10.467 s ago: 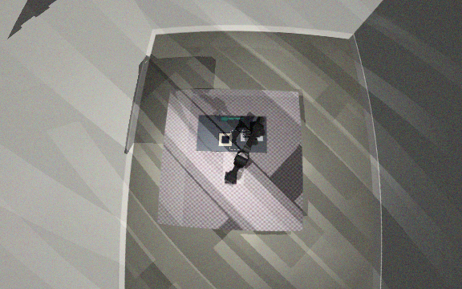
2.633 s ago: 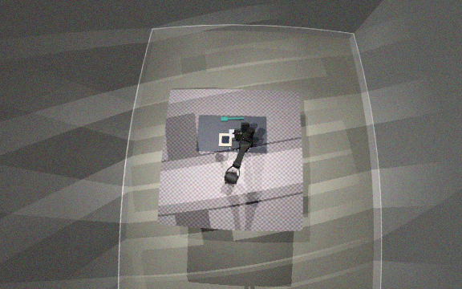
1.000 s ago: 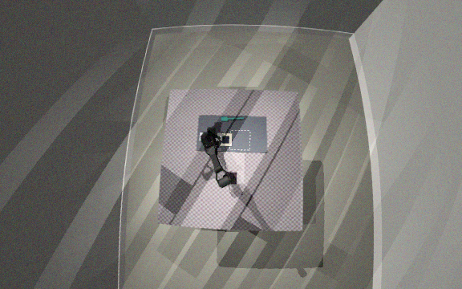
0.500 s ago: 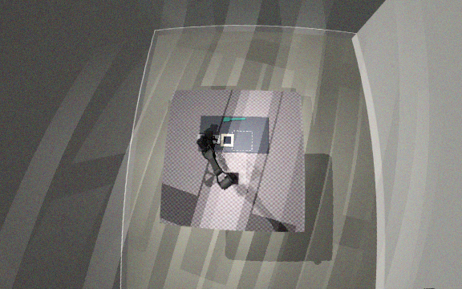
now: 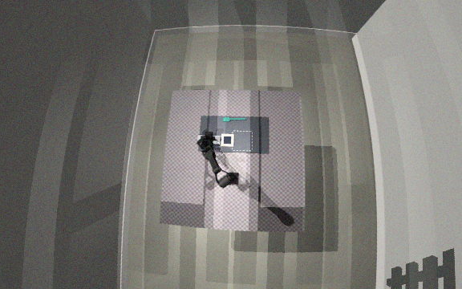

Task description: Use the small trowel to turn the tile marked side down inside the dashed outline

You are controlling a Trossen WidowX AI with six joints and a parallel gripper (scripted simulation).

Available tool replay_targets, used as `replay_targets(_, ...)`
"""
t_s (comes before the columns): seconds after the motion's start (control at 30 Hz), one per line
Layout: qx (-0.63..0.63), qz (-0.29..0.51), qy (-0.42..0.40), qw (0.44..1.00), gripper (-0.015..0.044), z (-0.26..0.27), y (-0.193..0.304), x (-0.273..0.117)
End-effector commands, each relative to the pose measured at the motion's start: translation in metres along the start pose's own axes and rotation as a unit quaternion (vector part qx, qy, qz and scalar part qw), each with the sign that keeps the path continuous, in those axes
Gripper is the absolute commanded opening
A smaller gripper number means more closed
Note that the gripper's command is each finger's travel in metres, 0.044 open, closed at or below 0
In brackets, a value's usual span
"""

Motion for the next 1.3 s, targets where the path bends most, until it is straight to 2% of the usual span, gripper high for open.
replay_targets(0.0,0.007,-0.005,0.010,1.000,0.0000,0.000,-0.002,0.001)
replay_targets(0.4,0.007,-0.005,0.009,1.000,0.0000,0.010,0.001,0.010)
replay_targets(1.27,0.006,-0.004,0.009,1.000,0.0000,0.000,0.041,0.008)
Point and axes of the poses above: the point midway between the two fingers, 35 mm back from their tips, its own x axis out along the fingers, its own z axis across the jaws, y = z × x, the point moved 9 cm from there along -x, back along the fingers, and after that the axes turned 9 degrees about x, right-handed, at the moved point
